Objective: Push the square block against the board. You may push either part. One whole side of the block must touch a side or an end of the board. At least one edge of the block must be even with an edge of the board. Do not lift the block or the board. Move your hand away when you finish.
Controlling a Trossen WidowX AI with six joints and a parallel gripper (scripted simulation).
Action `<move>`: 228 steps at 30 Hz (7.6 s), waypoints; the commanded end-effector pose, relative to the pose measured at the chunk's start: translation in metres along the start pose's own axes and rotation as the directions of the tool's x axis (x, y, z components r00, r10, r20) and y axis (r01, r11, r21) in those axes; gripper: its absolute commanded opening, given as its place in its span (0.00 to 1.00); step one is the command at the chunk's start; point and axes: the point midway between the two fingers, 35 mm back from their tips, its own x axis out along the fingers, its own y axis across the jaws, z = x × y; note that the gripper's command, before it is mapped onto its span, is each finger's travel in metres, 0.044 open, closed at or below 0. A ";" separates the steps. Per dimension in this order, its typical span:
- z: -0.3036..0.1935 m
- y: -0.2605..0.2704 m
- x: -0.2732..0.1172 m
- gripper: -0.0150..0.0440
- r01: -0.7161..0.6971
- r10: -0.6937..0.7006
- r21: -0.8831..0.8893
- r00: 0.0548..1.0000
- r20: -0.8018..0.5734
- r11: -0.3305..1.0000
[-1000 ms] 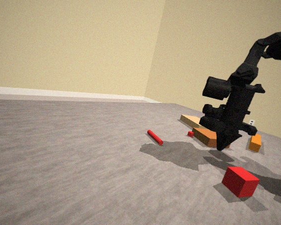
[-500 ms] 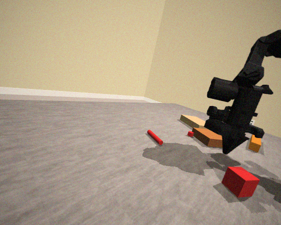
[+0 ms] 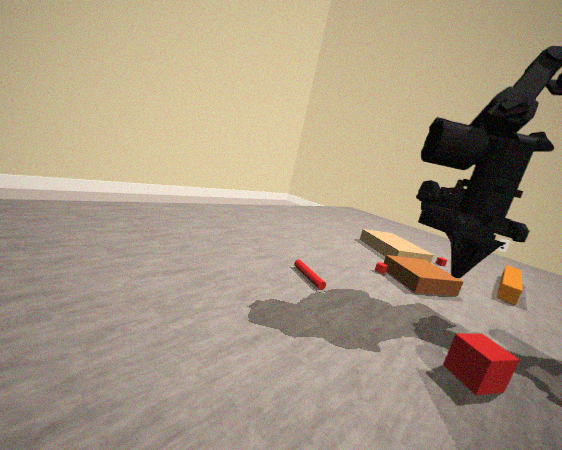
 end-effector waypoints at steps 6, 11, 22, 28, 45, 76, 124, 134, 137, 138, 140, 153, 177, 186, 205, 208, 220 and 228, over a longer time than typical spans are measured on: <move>0.024 0.009 -0.002 0.25 -0.003 0.004 -0.268 1.000 0.003 0.963; 0.037 0.012 -0.002 0.25 -0.003 0.004 -0.430 1.000 0.003 0.903; 0.067 0.016 -0.003 0.25 -0.002 0.004 -0.733 1.000 0.001 0.680; 0.083 0.017 -0.003 0.25 -0.001 0.003 -0.857 1.000 0.001 0.515; 0.109 0.017 0.025 0.25 0.000 -0.001 -0.977 1.000 0.000 0.213; 0.105 -0.019 0.053 0.25 0.000 -0.003 -0.977 1.000 -0.001 0.211; 0.096 -0.056 0.053 0.25 0.000 -0.007 -0.978 1.000 -0.002 0.210; 0.101 -0.040 0.053 0.25 0.000 -0.006 -0.978 1.000 -0.001 0.211; 0.103 -0.035 0.053 0.25 0.000 -0.006 -0.978 1.000 -0.001 0.211; 0.103 -0.033 0.053 0.25 0.000 -0.006 -0.978 1.000 -0.001 0.211; 0.104 -0.030 0.053 0.25 0.000 -0.006 -0.977 1.000 -0.001 0.211; 0.106 -0.024 0.001 0.25 0.000 -0.003 -0.977 1.000 -0.001 0.212; 0.063 -0.205 -0.002 0.25 -0.001 -0.012 -0.979 1.000 -0.004 0.204; 0.064 -0.205 0.036 0.25 -0.004 -0.012 -0.977 1.000 -0.006 0.212; 0.066 -0.190 0.053 0.25 -0.001 -0.013 -0.979 1.000 -0.004 0.204; 0.067 -0.186 0.053 0.25 -0.001 -0.013 -0.979 1.000 -0.004 0.204; 0.066 -0.191 0.053 0.25 -0.002 -0.012 -0.979 1.000 -0.005 0.204; 0.064 -0.205 0.053 0.25 -0.003 -0.012 -0.979 1.000 -0.005 0.204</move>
